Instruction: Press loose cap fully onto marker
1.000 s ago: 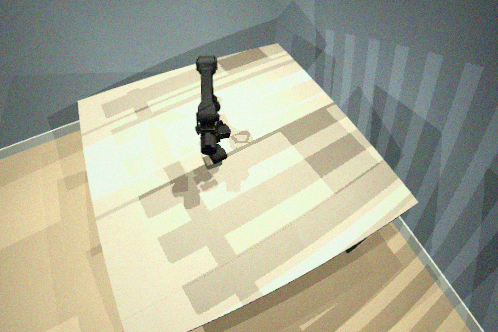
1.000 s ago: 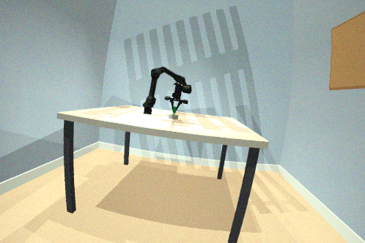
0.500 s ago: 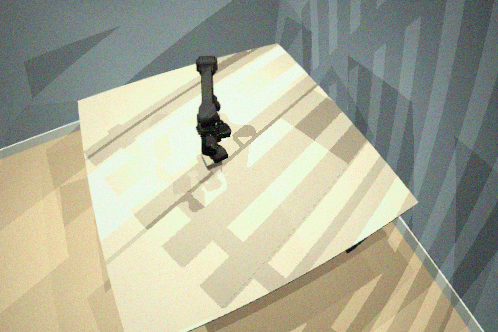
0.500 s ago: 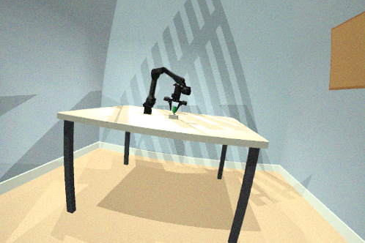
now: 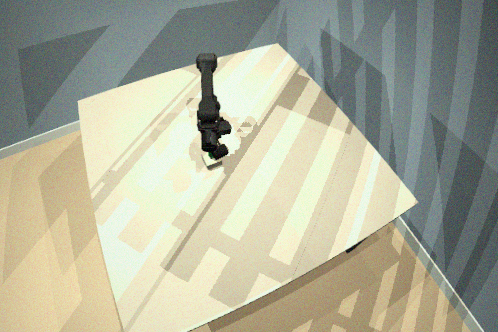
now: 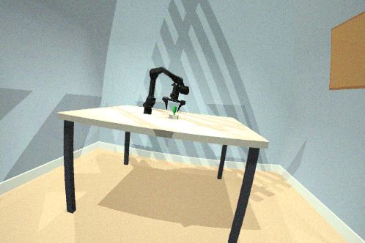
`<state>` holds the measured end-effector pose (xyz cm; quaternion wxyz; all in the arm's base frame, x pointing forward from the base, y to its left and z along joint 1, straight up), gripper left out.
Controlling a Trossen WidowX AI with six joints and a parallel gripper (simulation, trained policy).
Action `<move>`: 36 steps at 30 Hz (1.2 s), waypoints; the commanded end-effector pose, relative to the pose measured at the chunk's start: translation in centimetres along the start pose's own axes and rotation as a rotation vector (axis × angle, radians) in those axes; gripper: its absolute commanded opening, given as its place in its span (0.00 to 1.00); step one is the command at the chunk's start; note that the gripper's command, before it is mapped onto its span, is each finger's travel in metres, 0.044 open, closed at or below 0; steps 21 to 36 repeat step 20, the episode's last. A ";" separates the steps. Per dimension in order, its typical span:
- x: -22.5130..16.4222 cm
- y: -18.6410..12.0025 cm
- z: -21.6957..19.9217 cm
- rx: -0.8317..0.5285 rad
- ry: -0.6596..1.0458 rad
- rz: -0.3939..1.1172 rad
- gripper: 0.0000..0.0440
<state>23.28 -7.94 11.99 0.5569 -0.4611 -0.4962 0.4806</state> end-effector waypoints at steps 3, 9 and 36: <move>0.1 -1.6 -0.6 -0.074 0.008 0.014 1.00; 0.1 -4.1 -1.0 -0.138 -0.001 0.030 1.00; 0.4 -6.5 -0.7 -0.211 -0.018 0.045 0.97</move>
Point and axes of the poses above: the point midway between the two fingers, 35 mm back from their tips, its own y axis out along the fingers, its own z axis across the jaws, x = y × z, the point moved 2 cm from there along -y, back along the fingers, and after that the axes turned 5 degrees about y, right-handed, at the moved point
